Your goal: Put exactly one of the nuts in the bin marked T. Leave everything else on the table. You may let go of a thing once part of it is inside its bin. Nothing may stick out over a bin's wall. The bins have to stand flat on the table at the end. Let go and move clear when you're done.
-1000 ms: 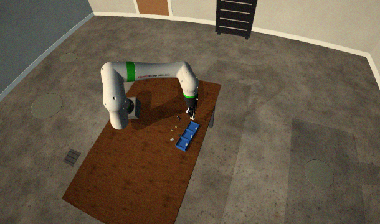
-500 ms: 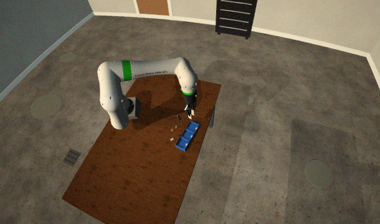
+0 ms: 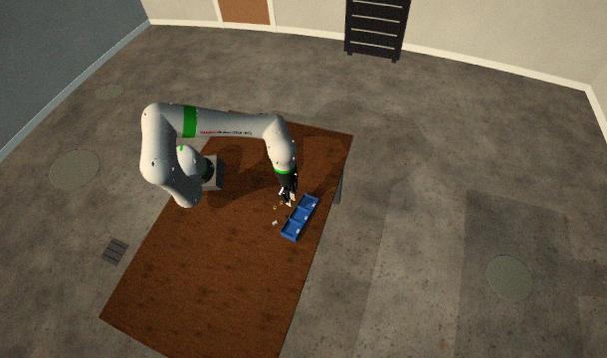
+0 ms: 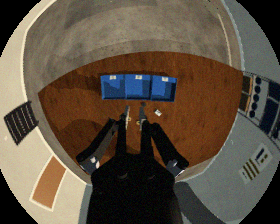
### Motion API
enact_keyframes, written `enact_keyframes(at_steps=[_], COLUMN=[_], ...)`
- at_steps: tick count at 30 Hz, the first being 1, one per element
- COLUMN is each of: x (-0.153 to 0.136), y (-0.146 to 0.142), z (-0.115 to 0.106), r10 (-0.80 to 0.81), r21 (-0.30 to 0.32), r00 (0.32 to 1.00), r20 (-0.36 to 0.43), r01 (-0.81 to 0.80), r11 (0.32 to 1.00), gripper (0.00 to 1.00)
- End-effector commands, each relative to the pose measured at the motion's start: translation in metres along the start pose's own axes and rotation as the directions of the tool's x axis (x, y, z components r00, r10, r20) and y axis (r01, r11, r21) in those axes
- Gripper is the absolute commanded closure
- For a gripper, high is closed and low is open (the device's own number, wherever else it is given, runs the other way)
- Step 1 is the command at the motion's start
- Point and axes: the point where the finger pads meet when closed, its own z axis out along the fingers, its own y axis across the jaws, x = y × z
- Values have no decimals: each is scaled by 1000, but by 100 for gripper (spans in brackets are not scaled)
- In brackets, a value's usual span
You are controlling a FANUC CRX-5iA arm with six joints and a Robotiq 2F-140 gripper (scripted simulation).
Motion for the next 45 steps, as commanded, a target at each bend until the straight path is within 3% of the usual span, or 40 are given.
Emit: enact_keyframes(at_steps=[1, 6, 45], x=[-4, -17, -17], y=[12, 41, 39], z=[11, 36, 36], r10=[0, 0, 0], r21=[2, 2, 2], r00=[1000, 1000, 1000], r20=[-5, -5, -5], r01=[0, 0, 0], r11=[1000, 1000, 1000], gripper=[81, 81, 81])
